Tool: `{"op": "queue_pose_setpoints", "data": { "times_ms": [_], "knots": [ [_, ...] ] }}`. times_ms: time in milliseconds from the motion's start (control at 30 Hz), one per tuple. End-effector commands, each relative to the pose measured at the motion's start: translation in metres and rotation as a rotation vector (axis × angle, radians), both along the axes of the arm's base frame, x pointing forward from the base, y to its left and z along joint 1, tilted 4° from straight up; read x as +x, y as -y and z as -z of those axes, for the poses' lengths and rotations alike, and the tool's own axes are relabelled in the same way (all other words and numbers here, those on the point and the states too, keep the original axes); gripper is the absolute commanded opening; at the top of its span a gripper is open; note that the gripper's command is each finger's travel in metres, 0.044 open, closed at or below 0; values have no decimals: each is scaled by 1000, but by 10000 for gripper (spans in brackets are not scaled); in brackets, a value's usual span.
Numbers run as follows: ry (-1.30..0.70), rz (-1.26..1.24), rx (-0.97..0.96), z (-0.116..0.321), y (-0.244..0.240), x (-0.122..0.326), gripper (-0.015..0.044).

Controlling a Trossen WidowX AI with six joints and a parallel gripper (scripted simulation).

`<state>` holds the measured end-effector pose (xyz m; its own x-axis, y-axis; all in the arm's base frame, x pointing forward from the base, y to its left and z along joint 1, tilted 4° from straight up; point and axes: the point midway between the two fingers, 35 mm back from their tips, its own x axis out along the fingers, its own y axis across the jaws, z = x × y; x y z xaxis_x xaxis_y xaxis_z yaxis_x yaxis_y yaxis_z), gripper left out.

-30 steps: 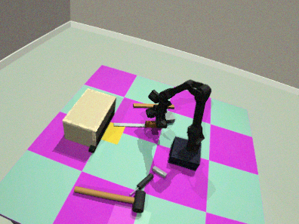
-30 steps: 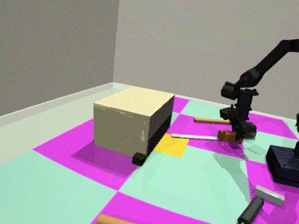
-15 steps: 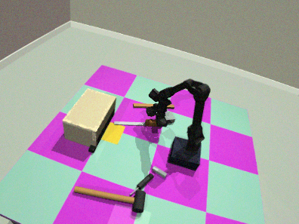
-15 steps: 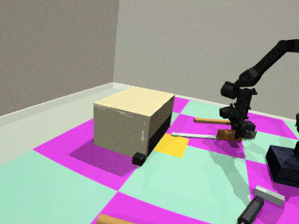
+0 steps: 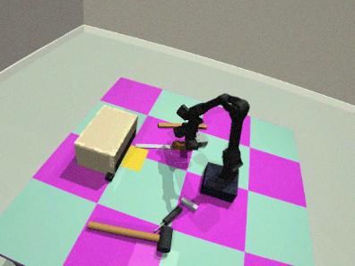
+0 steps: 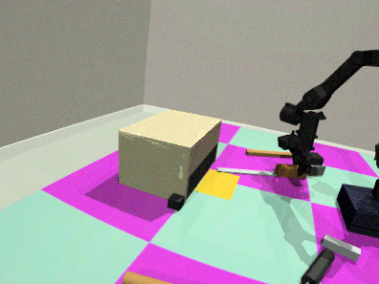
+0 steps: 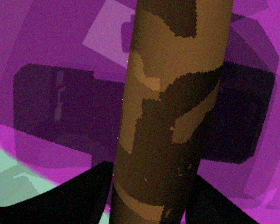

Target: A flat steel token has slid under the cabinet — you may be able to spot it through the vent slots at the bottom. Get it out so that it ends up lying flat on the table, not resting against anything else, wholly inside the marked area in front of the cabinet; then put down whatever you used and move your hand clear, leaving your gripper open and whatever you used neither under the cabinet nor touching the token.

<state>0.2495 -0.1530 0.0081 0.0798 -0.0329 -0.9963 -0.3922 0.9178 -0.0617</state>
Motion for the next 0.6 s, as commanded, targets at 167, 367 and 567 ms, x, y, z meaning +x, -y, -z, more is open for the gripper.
{"op": "queue_pose_setpoints", "data": {
  "times_ms": [167,367,567],
  "knots": [
    [6,0,-6,0,0,0,270],
    [6,-1,-6,1,0,0,270],
    [6,-2,-6,3,0,0,270]
  ]
}}
